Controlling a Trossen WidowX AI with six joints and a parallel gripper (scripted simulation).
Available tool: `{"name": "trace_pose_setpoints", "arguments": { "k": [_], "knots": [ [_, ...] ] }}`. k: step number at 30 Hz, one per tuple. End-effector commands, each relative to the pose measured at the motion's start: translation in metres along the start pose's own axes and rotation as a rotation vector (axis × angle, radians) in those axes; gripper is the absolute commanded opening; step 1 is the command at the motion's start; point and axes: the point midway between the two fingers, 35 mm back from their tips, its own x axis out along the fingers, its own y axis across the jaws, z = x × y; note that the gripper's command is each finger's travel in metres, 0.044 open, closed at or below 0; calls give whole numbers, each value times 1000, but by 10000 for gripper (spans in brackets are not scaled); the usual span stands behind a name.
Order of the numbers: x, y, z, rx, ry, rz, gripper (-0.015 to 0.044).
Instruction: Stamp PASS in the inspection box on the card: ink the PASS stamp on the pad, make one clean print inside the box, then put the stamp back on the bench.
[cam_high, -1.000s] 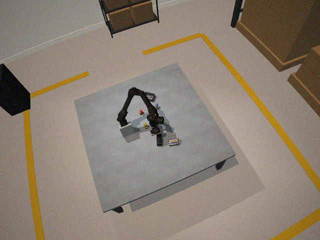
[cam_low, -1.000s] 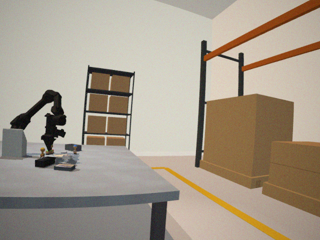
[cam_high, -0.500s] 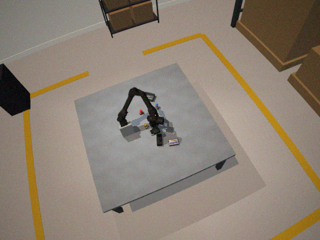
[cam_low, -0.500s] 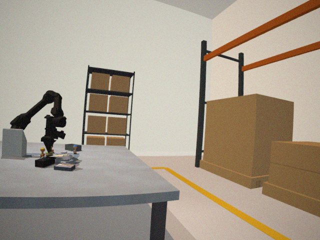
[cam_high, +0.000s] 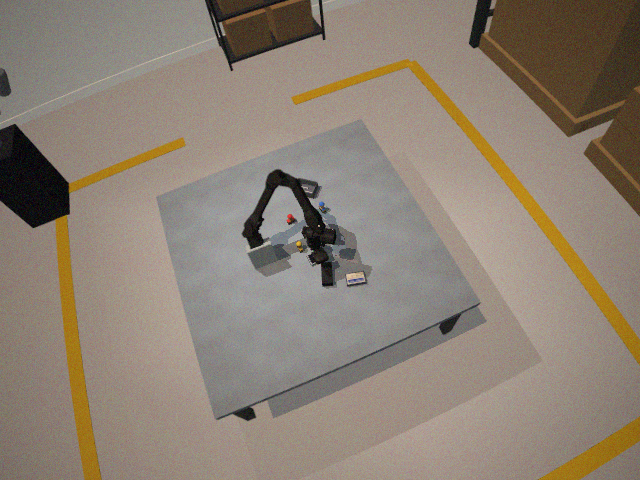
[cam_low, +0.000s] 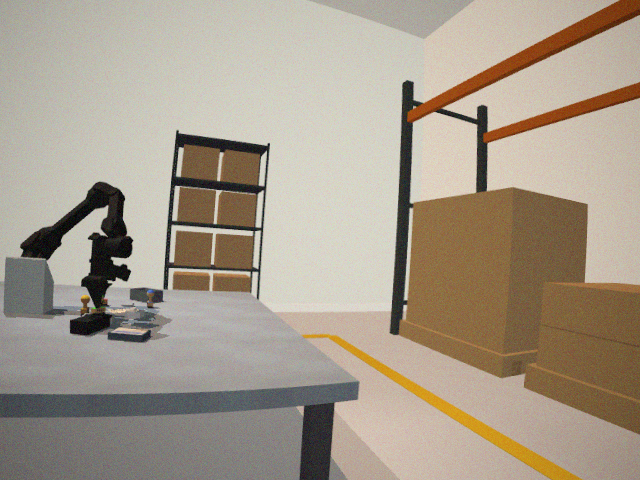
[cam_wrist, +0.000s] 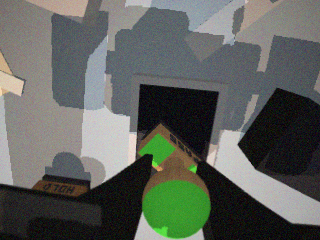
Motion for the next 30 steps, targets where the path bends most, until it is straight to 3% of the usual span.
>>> {"name": "trace_pose_setpoints", "arguments": {
  "k": [1,30],
  "knots": [
    [2,0,0,3,-2,2,0],
    [7,0,0,0,-2,3,0]
  ]
}}
